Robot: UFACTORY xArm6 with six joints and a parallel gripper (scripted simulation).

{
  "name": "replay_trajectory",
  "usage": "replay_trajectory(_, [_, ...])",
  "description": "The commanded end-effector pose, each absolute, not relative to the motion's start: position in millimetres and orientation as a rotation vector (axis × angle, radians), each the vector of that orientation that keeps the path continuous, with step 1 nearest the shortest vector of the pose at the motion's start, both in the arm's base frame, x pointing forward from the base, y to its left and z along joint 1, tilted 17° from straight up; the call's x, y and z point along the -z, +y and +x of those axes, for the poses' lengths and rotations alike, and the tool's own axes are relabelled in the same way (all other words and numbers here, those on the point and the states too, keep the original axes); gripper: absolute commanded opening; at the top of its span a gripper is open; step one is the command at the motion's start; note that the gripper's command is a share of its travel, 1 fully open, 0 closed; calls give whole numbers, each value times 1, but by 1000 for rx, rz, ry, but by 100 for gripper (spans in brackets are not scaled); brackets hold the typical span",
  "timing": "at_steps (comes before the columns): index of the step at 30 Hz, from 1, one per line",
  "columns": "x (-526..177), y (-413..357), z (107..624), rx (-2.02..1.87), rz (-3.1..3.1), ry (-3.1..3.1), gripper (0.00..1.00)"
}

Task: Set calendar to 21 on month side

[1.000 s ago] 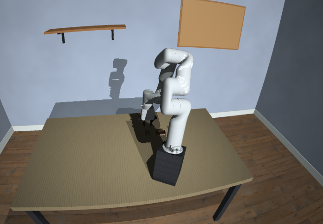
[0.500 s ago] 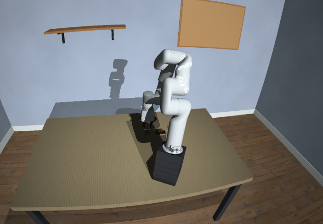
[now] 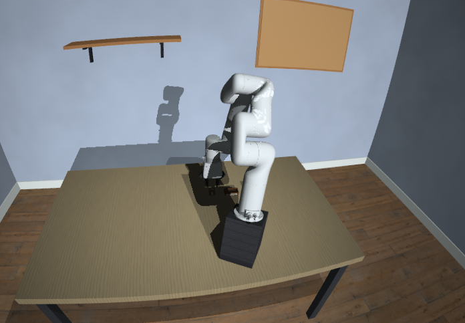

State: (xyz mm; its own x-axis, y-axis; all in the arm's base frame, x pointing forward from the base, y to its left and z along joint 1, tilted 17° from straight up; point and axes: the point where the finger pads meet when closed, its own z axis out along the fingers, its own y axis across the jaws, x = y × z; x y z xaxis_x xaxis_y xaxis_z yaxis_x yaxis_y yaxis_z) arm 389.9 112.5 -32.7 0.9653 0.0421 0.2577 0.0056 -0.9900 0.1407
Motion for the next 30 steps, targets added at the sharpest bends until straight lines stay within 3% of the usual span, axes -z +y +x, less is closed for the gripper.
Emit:
replay_trajectory(1, [37, 112, 392, -399, 2976, 37, 49])
replay_trajectory(30, [50, 111, 395, -399, 2976, 37, 49])
